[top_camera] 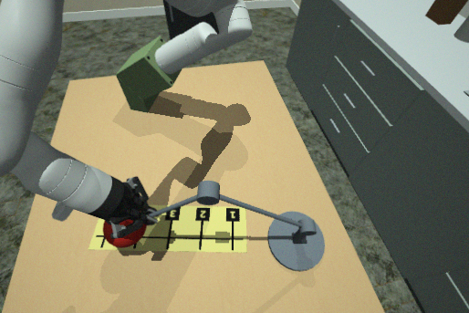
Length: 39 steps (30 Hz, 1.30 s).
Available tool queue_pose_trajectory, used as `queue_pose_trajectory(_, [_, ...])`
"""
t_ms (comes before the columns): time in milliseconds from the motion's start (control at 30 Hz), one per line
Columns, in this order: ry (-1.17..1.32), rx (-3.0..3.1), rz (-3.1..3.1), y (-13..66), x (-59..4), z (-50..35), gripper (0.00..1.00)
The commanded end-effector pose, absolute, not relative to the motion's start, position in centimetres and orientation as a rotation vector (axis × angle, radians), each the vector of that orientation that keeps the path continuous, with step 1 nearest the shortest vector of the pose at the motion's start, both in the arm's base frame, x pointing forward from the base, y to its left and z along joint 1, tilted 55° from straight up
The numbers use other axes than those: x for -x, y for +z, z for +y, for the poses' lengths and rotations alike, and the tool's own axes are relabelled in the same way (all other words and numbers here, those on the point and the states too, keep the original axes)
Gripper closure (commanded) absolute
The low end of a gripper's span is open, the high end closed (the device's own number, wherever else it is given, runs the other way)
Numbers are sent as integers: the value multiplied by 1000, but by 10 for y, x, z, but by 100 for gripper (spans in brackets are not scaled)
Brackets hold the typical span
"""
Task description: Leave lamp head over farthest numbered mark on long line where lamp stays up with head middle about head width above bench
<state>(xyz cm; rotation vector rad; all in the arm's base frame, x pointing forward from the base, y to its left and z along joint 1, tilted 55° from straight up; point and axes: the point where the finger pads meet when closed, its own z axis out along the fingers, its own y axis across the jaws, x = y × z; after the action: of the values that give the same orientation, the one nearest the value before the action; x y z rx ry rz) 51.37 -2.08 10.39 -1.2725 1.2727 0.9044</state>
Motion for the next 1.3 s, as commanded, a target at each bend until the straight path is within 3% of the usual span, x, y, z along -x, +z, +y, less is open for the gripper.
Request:
queue_pose_trajectory(0, [889, 1268, 1287, 101, -516, -29, 100])
queue_pose_trajectory(33, [889, 1268, 1287, 101, -516, -29, 100])
queue_pose_trajectory(67, [890, 1268, 1286, 101, -515, -29, 0])
queue_pose_trajectory(1267, [900, 1271, 1275, 104, -514, -23, 0])
